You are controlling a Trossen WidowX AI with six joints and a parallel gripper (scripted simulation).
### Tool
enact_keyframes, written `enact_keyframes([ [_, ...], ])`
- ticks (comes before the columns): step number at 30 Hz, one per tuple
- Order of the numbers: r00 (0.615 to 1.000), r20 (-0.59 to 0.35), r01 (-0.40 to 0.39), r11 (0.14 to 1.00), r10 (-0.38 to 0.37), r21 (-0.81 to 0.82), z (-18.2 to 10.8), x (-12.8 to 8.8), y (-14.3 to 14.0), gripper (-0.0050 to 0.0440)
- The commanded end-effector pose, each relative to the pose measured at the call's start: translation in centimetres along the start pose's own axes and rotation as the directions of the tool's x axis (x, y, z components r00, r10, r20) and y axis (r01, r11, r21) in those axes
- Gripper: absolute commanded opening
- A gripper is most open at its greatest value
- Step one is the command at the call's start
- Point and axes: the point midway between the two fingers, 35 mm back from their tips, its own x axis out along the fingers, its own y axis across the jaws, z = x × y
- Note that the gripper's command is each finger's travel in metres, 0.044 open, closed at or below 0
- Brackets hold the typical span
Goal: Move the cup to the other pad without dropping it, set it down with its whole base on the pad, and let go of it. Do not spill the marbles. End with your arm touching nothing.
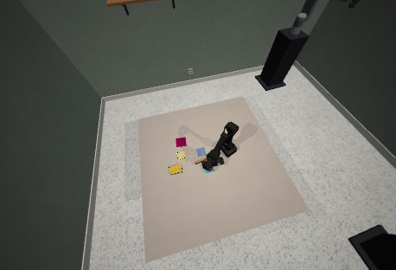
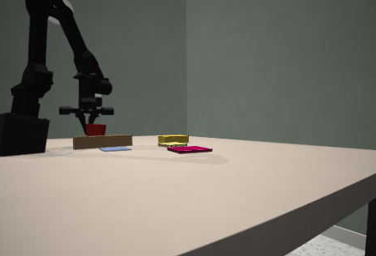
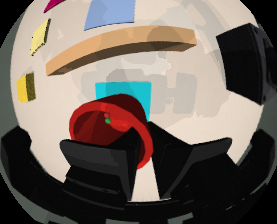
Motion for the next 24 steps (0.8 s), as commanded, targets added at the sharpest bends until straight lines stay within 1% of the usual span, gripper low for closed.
enact_keyframes([
  [1,1.0,0.001,-0.002,1.0,0.002,0.0,0.01,-0.02,0.03,0.0],
  [6,1.0,0.001,-0.002,1.0,0.002,0.0,0.01,-0.02,0.03,0.012],
  [7,1.0,0.001,-0.002,1.0,0.002,0.0,0.01,-0.02,0.03,0.0128],
  [20,1.0,0.001,-0.002,1.0,0.002,0.0,0.01,-0.02,0.03,0.0128],
  [24,1.0,0.001,-0.002,1.0,0.002,0.0,-0.02,-0.4,0.07,0.0128],
])
